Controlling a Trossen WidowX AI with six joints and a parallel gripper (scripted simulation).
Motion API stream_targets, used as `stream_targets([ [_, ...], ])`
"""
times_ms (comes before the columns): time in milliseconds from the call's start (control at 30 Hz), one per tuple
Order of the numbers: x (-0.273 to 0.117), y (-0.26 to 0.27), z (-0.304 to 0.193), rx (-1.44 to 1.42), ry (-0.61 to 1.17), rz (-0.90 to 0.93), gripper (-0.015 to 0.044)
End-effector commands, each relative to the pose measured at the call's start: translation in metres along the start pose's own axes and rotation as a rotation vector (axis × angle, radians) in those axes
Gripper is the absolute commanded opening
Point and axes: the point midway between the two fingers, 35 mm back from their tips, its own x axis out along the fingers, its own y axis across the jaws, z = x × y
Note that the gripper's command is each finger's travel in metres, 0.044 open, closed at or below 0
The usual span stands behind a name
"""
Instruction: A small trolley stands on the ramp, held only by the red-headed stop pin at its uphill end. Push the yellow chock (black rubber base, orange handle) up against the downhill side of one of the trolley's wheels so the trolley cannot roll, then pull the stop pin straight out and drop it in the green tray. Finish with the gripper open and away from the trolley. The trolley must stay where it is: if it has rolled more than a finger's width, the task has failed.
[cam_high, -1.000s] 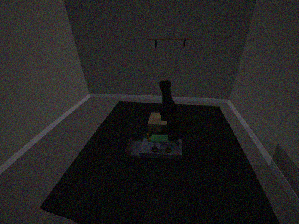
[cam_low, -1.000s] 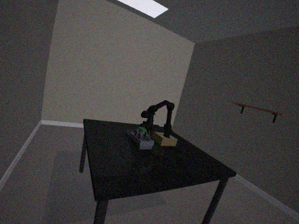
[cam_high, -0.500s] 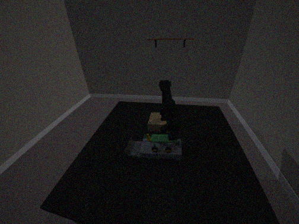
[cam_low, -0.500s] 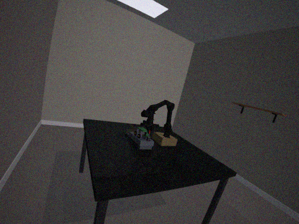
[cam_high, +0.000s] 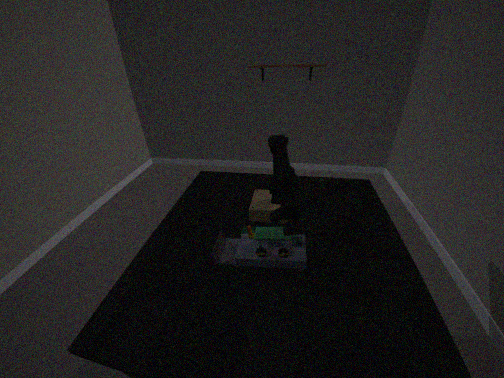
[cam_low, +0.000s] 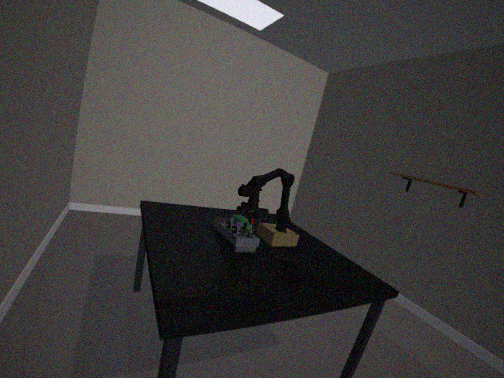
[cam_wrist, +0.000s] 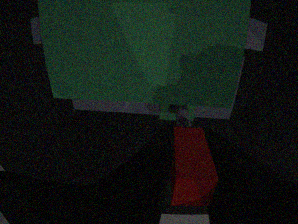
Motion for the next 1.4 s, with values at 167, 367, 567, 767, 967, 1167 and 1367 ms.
stream_targets([
  [167, -0.007, 0.001, -0.002, -0.005, 0.006, 0.006, 0.0],
  [367, -0.01, 0.001, -0.003, -0.005, 0.006, 0.006, 0.0],
  [567, -0.012, 0.001, -0.004, -0.005, 0.006, 0.006, 0.0],
  [767, -0.014, 0.001, -0.004, -0.005, 0.006, 0.006, 0.0],
  [967, -0.016, 0.001, -0.005, -0.005, 0.006, 0.006, 0.0],
  [1167, -0.017, 0.002, -0.006, -0.005, 0.006, 0.006, 0.0],
  [1367, -0.019, 0.003, -0.007, -0.005, 0.006, 0.006, 0.0],
])
